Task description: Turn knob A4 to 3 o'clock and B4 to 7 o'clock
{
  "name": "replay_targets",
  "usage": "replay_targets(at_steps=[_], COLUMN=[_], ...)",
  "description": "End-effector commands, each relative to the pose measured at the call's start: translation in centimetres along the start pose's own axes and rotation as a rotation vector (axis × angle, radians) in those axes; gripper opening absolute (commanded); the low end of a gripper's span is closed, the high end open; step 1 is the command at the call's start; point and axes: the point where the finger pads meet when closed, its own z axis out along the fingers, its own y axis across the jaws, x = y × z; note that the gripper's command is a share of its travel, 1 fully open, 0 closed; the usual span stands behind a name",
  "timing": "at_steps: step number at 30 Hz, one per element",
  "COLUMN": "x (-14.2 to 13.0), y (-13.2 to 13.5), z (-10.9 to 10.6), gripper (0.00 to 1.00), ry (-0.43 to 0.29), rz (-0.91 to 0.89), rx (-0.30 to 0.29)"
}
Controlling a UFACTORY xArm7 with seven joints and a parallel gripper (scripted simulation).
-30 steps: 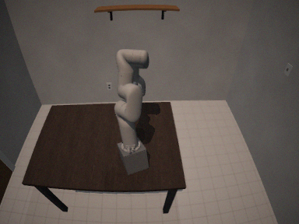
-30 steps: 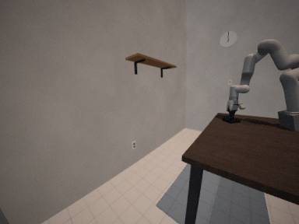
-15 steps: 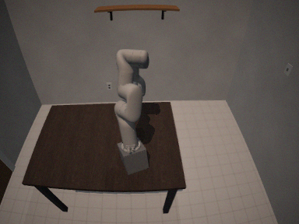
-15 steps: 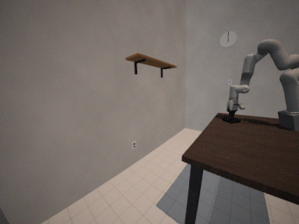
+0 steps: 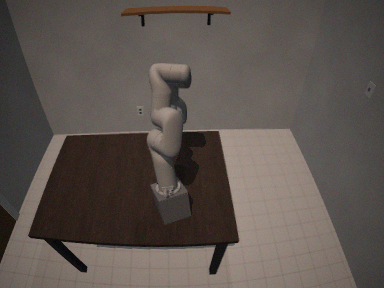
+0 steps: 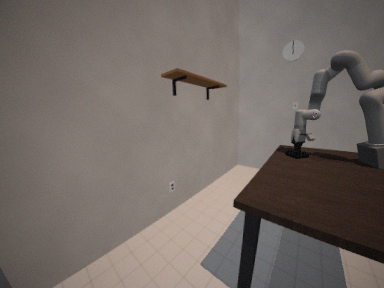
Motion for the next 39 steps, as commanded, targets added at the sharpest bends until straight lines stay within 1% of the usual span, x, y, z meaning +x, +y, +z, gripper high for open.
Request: replay_targets(at_steps=[1, 6, 7, 39], x=[-0.1, -0.1, -0.1, -0.1], y=[0.04, 0.04, 0.04, 0.04], z=[-0.05, -0.05, -0.05, -0.05], gripper=[0.19, 0.19, 0.08, 0.08], ry=[-0.002, -0.002, -0.002, -0.002], rz=[0.0, 0.0, 0.0, 0.0], rx=[-0.001, -0.001, -0.001, -0.001])
